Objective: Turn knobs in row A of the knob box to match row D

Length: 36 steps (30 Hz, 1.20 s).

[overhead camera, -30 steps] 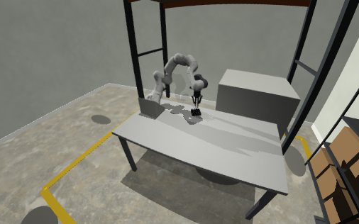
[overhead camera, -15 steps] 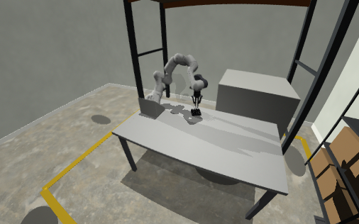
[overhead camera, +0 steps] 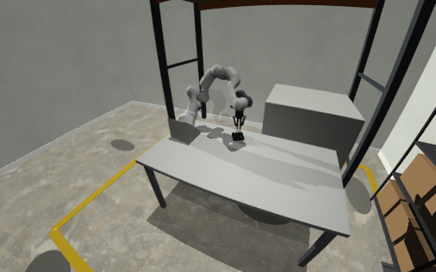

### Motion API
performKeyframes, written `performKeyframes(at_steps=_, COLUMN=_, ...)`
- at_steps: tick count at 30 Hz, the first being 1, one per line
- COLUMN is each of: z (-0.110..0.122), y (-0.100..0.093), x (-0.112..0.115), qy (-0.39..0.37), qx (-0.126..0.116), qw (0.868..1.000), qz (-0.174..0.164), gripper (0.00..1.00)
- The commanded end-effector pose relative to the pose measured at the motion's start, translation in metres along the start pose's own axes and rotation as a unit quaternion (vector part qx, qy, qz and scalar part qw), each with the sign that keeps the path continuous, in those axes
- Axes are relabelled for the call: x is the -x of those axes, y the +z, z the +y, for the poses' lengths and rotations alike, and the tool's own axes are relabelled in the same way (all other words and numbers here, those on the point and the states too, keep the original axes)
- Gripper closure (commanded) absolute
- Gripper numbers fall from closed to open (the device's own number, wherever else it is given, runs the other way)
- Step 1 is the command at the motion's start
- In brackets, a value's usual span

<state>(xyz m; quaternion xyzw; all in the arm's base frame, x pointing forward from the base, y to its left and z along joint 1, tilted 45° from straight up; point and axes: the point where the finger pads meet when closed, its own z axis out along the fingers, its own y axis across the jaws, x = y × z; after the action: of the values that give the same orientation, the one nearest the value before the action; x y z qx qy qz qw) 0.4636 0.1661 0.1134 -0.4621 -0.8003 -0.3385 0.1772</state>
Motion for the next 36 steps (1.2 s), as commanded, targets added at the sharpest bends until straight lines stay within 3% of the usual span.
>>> performKeyframes(at_steps=1, z=0.0009, y=0.0045, x=-0.0014, qy=0.0, qx=0.001, qw=1.0, qz=0.001, gripper=0.88)
performKeyframes(at_steps=36, z=0.0009, y=0.0131, x=-0.0014, qy=0.0, qx=0.001, qw=1.0, qz=0.001, gripper=0.88)
